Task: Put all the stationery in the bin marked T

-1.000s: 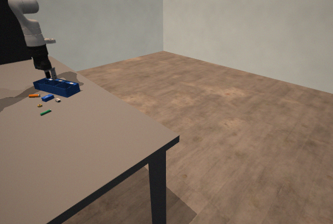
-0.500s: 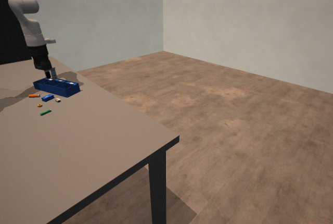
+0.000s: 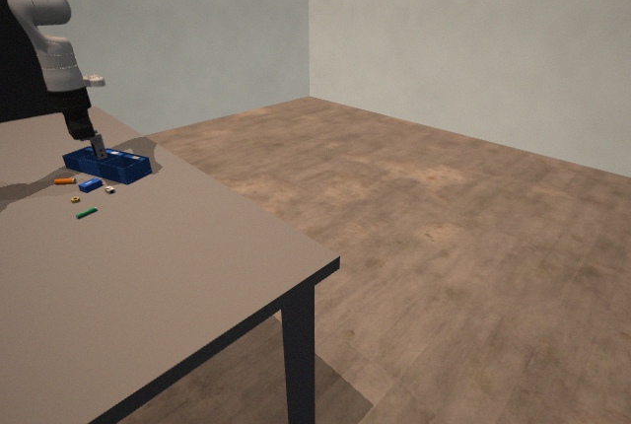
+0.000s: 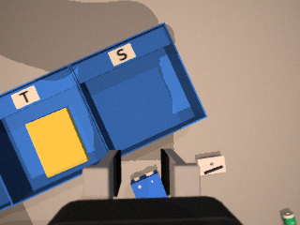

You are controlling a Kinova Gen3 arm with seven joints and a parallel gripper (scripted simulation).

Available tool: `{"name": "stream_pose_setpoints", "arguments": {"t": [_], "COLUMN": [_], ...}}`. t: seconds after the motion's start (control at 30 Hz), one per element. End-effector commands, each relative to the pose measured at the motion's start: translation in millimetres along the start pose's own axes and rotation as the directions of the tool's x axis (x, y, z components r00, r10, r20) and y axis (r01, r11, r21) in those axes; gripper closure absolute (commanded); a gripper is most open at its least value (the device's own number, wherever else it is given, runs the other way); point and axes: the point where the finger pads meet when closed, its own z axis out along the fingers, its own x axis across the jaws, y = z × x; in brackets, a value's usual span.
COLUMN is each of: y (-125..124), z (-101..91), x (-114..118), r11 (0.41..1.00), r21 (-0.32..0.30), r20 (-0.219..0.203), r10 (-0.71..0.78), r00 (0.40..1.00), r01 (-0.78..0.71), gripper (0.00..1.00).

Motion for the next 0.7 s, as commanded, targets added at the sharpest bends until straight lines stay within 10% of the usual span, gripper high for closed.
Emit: {"name": "stream_pose_setpoints", "arguments": {"t": [0.0,0.17,0.5,0.67], "y": [5,13,12,12], "z": [1.2,0.4,0.4,0.4], "x": [25,66,65,65], "r11": [0.988,0.937,0.763,0.572], "r21": [-0.006,-0.006,-0.002,-0.003], "r20": [0.006,0.004,0.003,0.006], "r10": [0.156,0.349,0.646,0.82], "r00": [0.988,0.937,0.763,0.572], "r01": [-0.156,-0.349,-0.646,-0.82], "gripper": [0.38,0.38,0.38,0.38]}}
